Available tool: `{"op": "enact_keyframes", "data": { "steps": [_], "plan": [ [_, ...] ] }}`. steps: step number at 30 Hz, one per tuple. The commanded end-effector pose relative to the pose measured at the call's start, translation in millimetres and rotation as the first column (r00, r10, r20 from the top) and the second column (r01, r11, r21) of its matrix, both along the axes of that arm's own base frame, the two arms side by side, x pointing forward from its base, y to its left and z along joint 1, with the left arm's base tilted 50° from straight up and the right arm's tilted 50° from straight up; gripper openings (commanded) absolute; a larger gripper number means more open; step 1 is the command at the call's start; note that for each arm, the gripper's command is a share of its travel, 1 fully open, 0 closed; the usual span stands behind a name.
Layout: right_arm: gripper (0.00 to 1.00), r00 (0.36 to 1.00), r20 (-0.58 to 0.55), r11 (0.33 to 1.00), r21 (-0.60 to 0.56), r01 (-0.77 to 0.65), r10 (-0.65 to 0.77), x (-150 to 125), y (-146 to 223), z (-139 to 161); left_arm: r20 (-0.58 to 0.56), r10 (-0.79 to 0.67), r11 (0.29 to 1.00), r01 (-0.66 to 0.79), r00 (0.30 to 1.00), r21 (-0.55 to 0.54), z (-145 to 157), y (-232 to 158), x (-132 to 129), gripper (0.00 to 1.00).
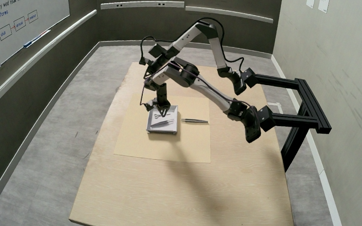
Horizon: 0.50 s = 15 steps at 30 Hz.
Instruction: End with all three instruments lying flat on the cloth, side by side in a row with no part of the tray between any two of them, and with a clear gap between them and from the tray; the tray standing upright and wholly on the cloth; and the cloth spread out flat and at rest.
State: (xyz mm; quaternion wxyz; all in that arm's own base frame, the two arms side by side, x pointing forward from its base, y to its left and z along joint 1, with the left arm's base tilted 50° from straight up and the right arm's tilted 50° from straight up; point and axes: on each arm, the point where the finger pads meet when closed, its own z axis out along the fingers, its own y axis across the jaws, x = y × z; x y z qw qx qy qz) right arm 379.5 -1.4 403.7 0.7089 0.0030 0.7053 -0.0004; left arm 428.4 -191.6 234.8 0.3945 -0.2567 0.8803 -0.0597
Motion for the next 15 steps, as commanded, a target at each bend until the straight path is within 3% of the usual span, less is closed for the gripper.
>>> {"op": "enact_keyframes", "data": {
  "steps": [1, 4, 5, 6, 15],
  "plan": [
    [0.33, 0.999, 0.042, 1.0, 0.006, -0.005, 0.005, -9.7, 2.7, 15.1, -0.002, -0.007, 1.0, 0.007, 1.0, 0.004, 0.7, -9.6, -1.5, 0.27],
    [0.33, 0.999, 0.042, 1.0, 0.006, -0.005, 0.005, -9.7, 2.7, 15.1, 0.038, -0.003, 1.0, 0.004, 0.999, -0.025, 23.2, -4.9, -5.5, 0.27],
    [0.33, 0.999, 0.042, 1.0, 0.006, -0.005, 0.005, -9.7, 2.7, 15.1, 0.035, -0.004, 1.0, 0.004, 0.999, -0.023, 21.7, -4.6, -5.9, 0.27],
    [0.33, 0.999, 0.042, 1.0, 0.006, -0.005, 0.005, -9.7, 2.7, 15.1, -0.017, -0.001, 1.0, 0.001, 1.0, 0.009, -14.9, 0.5, 6.8, 0.27],
    [0.33, 0.999, 0.042, 1.0, 0.006, -0.005, 0.005, -9.7, 2.7, 15.1, 0.006, -0.004, 1.0, 0.004, 1.0, -0.004, -15.7, -0.3, 20.0, 0.27]
  ]
}}
